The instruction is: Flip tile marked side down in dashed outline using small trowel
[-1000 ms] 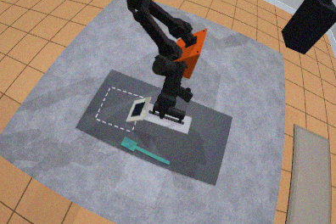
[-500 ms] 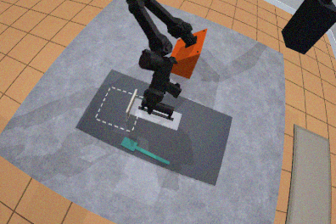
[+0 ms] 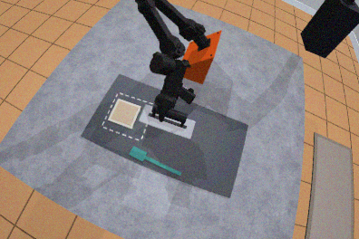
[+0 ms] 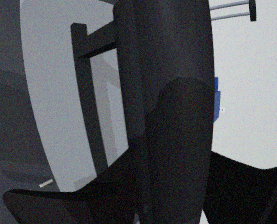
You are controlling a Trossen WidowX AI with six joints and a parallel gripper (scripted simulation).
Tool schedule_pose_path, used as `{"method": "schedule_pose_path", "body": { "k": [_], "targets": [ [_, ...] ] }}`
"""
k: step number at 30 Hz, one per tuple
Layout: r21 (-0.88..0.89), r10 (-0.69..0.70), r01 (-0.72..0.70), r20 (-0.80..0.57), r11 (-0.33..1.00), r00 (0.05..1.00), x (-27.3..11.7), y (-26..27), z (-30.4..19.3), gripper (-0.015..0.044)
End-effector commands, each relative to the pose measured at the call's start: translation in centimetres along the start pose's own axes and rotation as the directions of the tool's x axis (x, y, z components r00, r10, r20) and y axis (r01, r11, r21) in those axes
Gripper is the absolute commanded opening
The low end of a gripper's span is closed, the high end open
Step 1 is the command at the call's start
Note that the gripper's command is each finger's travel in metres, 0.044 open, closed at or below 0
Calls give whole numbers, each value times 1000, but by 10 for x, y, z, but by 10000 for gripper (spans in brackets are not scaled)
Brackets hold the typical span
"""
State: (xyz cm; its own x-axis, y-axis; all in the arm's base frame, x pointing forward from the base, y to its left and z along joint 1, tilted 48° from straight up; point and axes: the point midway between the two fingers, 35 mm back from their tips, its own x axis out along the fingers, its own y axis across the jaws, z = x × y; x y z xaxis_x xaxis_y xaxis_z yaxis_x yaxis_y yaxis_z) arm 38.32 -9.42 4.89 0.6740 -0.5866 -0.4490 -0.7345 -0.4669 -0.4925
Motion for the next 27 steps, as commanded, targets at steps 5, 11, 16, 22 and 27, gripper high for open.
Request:
{"method": "schedule_pose_path", "body": {
  "k": [5, 11, 16, 22, 27],
  "targets": [
    [5, -18, 18, 2, 1000, 1000, -15, -19, 37, 0],
    [5, -19, 19, 1, 1000, 1000, -16, -20, 40, 0],
    [5, -19, 19, 1, 1000, 1000, -16, -20, 40, 0],
    [5, -19, 19, 1, 1000, 1000, -16, -20, 40, 0],
    [5, -19, 19, 1, 1000, 1000, -16, -20, 40, 0]
  ]
}}
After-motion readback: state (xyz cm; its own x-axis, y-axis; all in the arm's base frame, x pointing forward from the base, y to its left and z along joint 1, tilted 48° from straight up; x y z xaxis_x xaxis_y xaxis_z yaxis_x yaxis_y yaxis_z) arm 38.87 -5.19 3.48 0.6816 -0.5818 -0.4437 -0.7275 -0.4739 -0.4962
